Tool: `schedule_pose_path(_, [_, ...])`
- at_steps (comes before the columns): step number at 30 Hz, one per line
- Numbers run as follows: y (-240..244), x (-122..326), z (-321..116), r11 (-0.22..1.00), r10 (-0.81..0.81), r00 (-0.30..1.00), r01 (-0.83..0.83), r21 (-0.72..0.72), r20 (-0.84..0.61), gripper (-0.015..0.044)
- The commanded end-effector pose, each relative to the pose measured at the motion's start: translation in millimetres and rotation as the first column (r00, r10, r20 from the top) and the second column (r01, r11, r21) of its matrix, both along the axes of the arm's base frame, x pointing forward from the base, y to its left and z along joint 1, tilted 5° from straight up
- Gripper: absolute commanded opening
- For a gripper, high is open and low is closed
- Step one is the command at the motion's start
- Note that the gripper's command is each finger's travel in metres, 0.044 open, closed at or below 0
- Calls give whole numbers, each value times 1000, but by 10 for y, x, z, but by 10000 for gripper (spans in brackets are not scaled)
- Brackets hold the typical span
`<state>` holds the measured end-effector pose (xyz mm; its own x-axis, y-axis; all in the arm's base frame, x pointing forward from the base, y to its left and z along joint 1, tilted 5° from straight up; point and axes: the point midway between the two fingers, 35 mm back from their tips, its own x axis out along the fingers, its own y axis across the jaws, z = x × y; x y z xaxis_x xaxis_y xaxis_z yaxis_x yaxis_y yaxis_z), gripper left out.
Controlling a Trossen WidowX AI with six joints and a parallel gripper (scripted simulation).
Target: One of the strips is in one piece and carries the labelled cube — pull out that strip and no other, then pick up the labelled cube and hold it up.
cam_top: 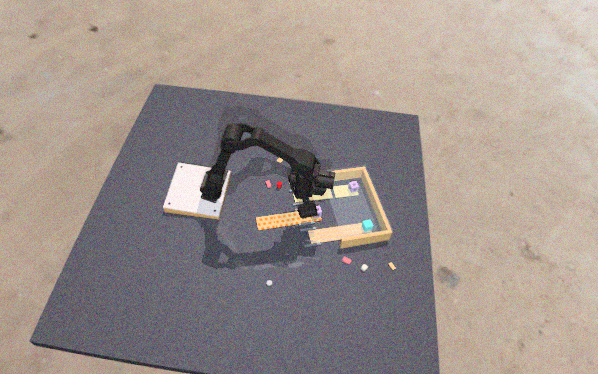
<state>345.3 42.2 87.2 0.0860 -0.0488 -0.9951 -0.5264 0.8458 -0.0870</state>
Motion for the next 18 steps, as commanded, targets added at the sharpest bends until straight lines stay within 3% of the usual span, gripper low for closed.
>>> schedule_pose_path(1, [74, 125, 35, 1000, -4, 1000, 4, -2, 5, 440])
schedule_pose_path(14, [317, 538, 145, 1000, -4, 1000, 4, 0, 8, 440])
schedule_pose_path(18, [316, 544, 108, 1000, -4, 1000, 4, 0, 8, 335])
